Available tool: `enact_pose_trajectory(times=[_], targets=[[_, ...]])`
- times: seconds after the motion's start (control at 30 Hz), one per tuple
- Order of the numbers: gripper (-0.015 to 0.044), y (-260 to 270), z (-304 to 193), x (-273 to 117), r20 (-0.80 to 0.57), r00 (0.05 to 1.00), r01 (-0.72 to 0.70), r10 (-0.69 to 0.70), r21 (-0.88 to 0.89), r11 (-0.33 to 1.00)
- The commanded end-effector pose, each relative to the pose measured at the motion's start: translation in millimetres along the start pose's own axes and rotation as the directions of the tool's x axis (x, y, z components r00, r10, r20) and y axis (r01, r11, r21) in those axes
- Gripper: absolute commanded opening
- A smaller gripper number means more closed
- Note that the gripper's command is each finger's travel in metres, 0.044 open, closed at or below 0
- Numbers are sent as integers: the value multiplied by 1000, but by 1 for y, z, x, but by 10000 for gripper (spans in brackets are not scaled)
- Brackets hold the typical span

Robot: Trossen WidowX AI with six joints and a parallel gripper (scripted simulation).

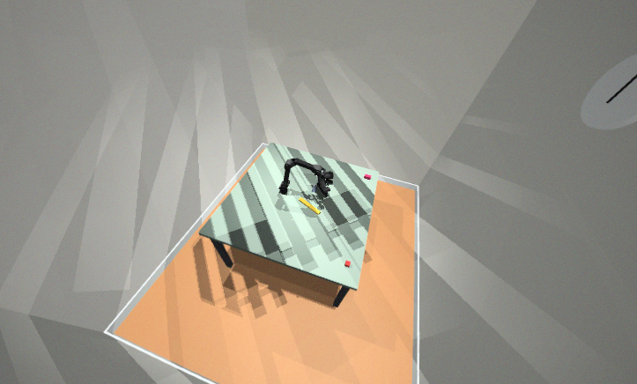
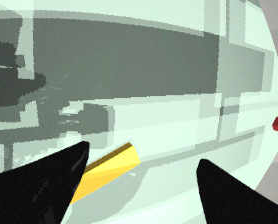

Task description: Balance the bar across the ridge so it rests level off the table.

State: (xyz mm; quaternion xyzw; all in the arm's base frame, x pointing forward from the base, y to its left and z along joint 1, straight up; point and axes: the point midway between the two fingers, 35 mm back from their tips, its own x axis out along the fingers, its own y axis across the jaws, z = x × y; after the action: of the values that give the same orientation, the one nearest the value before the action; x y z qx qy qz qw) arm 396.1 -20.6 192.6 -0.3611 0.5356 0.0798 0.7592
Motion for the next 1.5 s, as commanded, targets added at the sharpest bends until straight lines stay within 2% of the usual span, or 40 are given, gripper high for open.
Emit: enact_pose_trajectory(times=[0.0,0.33,0.7,1.07,1.33,1.47], targets=[[315,4,-22,16,-51,995,-74,84,175,982],[315,9,-67,37,-122,960,-145,251,548,824],[315,20,-112,51,-151,889,-95,433,864,495],[315,22,-115,53,-150,883,-87,444,878,471],[315,39,-121,88,-150,883,-87,444,878,471],[315,41,-121,91,-151,883,-87,444,878,471]])
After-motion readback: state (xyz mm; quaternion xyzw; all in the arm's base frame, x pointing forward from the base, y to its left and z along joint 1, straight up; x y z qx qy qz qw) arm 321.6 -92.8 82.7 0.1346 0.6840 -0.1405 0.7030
